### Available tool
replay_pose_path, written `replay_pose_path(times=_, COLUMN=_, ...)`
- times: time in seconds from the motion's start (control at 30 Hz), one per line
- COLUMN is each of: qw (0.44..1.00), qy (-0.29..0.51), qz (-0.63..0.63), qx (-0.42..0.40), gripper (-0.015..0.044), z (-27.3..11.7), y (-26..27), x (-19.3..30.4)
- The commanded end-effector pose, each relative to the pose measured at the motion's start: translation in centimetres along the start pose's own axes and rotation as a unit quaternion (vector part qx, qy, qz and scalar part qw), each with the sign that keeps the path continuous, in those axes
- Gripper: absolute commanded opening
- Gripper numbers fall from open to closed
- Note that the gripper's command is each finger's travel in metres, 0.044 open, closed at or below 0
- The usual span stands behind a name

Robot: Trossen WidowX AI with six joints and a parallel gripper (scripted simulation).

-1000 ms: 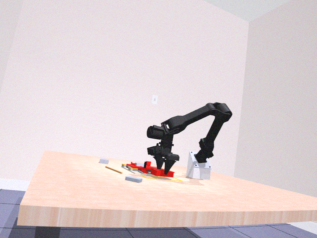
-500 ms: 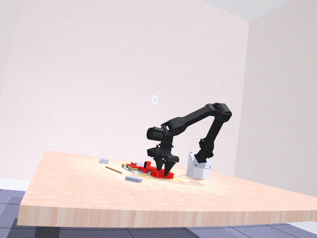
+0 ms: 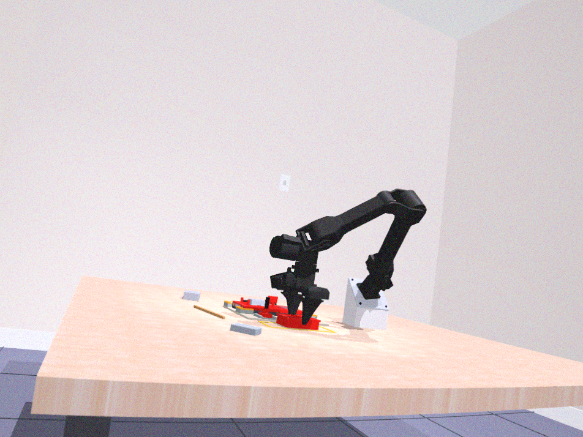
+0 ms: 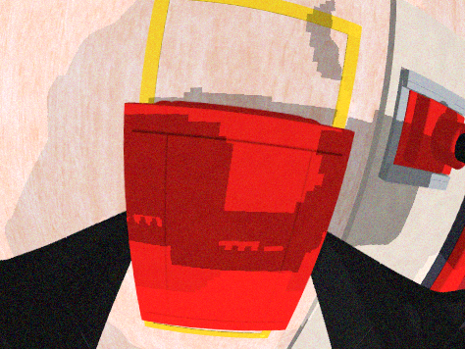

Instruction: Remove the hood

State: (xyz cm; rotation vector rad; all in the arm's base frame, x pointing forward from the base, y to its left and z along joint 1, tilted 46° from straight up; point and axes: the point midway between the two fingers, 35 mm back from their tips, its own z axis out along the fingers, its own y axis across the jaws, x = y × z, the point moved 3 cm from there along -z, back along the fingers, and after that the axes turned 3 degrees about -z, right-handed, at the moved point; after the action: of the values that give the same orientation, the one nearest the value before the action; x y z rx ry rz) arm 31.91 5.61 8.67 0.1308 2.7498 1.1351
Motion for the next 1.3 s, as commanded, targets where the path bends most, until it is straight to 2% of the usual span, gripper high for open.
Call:
replay_pose_path(times=0.0, qw=1.000, qy=0.000, qz=0.000, qx=0.000, gripper=0.0236, z=0.0, y=0.0, x=0.0)
replay_pose_path(times=0.27, qw=1.000, qy=0.000, qz=0.000, qx=0.000, gripper=0.0440, z=-0.2, y=0.0, x=0.0)
replay_pose_path(times=0.53, qw=1.000, qy=0.002, qz=0.000, qx=0.001, gripper=0.0440, z=-7.1, y=-0.1, x=-0.1)
replay_pose_path(times=1.27, qw=1.000, qy=0.002, qz=0.000, qx=0.001, gripper=0.0440, z=-7.1, y=-0.1, x=-0.1)
